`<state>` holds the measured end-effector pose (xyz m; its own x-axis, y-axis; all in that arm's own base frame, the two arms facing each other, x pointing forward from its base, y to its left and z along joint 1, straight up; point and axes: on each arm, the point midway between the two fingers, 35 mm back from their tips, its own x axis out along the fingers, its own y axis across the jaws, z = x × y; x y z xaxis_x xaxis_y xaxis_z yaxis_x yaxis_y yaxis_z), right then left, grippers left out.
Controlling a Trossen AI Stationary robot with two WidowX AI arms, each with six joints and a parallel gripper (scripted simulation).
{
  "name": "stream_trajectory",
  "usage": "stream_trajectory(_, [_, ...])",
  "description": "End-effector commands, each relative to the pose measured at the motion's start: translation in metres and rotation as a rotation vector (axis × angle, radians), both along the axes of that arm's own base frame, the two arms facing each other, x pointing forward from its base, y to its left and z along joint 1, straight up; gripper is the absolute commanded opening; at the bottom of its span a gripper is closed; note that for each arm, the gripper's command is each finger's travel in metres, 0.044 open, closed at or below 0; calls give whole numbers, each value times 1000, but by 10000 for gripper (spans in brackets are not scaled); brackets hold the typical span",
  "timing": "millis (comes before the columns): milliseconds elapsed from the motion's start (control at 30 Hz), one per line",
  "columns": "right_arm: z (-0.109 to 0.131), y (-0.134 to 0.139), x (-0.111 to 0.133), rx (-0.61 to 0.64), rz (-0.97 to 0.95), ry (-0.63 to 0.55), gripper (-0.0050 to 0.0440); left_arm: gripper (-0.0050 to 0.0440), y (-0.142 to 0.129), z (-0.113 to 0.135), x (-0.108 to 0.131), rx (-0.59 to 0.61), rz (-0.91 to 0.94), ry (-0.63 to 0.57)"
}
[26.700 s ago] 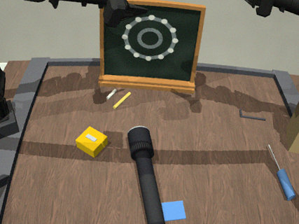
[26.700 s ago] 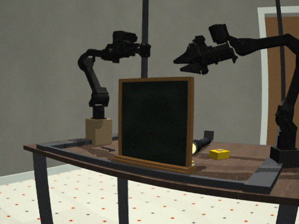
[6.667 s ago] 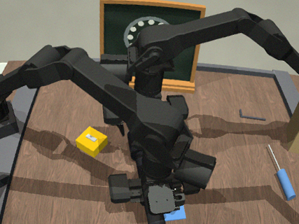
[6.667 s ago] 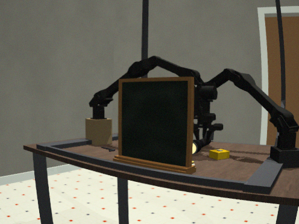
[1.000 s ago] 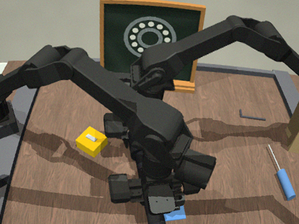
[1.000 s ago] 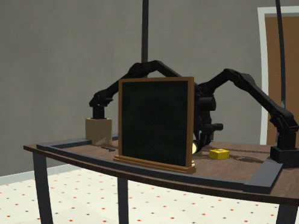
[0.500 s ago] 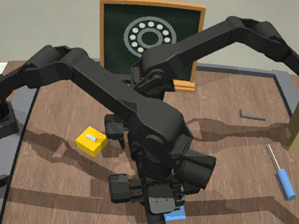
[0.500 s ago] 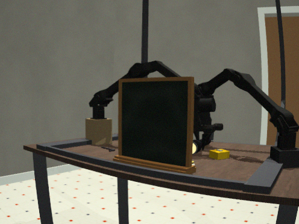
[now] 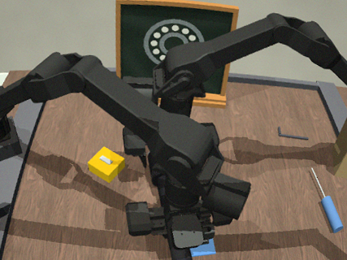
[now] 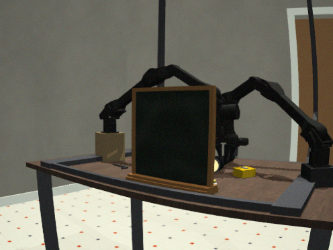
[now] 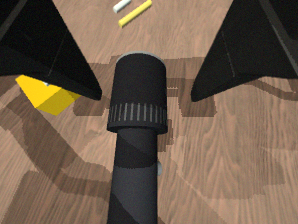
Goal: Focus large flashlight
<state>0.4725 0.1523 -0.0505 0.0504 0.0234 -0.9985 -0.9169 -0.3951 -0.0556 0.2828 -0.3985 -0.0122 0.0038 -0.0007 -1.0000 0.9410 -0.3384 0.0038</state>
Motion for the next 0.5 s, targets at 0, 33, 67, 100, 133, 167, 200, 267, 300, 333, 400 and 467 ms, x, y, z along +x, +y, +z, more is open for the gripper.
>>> stream_trajectory(0, [35, 2, 7, 14, -2, -50, 440, 130, -4, 13, 2, -28, -1, -15])
stream_trajectory(33, [39, 2, 8, 15, -2, -52, 440, 130, -4, 13, 2, -28, -1, -15])
stream_trajectory(67, [43, 2, 7, 15, -2, -52, 440, 130, -4, 13, 2, -28, -1, -15])
stream_trajectory(100, [46, 2, 7, 15, -2, -52, 440, 130, -4, 13, 2, -28, -1, -15])
stream_trajectory(133, [47, 2, 7, 16, -2, -54, 440, 130, -4, 13, 2, -28, -1, -15])
stream_trajectory(167, [47, 2, 7, 16, -2, -54, 440, 130, -4, 13, 2, -28, -1, -15])
stream_trajectory(200, [47, 2, 7, 16, -2, -54, 440, 130, -4, 13, 2, -28, -1, -15])
stream_trajectory(267, [48, 2, 7, 16, -2, -55, 440, 130, -4, 13, 2, -28, -1, -15])
stream_trajectory(300, [48, 2, 7, 16, -2, -55, 440, 130, -4, 13, 2, -28, -1, -15])
stream_trajectory(333, [48, 2, 7, 16, -2, -56, 440, 130, -4, 13, 2, -28, -1, -15])
stream_trajectory(400, [48, 2, 7, 16, -2, -56, 440, 130, -4, 13, 2, -28, -1, -15])
stream_trajectory(467, [48, 2, 7, 16, -2, -56, 440, 130, -4, 13, 2, -28, -1, -15])
